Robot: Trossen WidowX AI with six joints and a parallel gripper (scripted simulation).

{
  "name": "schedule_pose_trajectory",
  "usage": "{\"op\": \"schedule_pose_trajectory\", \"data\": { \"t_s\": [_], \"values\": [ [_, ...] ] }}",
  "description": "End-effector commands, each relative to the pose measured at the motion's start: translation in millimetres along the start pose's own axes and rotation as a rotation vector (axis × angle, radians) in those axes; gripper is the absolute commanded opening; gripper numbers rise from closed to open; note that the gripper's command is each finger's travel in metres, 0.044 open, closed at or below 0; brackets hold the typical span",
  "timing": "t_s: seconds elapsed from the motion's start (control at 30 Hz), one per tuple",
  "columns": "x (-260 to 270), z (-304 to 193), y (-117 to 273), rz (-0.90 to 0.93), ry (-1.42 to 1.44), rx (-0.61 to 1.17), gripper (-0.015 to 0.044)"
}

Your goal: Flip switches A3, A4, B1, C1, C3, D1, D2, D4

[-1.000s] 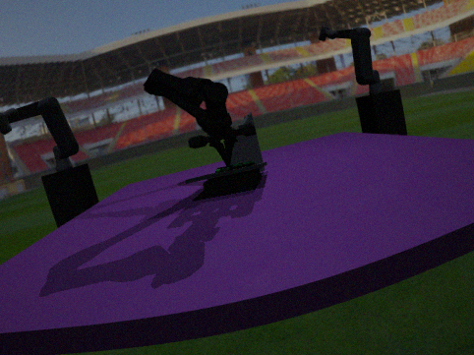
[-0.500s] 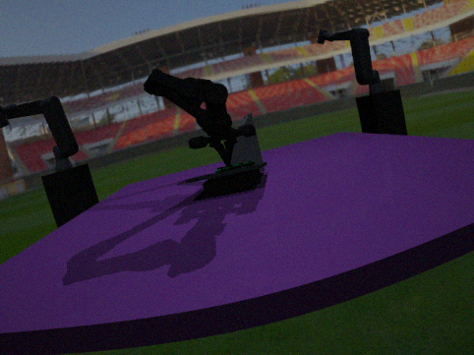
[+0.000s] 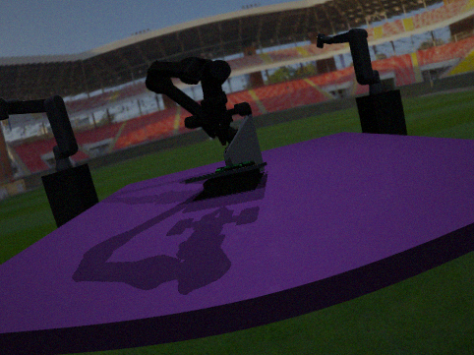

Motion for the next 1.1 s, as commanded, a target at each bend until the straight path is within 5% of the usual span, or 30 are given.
{"op": "schedule_pose_trajectory", "data": {
  "t_s": [0.0,1.07],
  "values": [
    [-10.4,0.9,3.0,-0.007,-0.006,0.015,0.0],
    [-29.5,2.2,-56.0,-0.005,-0.006,-0.013,0.0]
  ]
}}
Point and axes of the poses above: the point midway between the two fingers, 35 mm back from their tips, its own y axis back along the fingers, its own x axis across the jaws, z = x × y, the point moved 2 cm from there along y, back along the fingers, and after that the axes turned 12 degrees about -y, right-handed, at the moved point
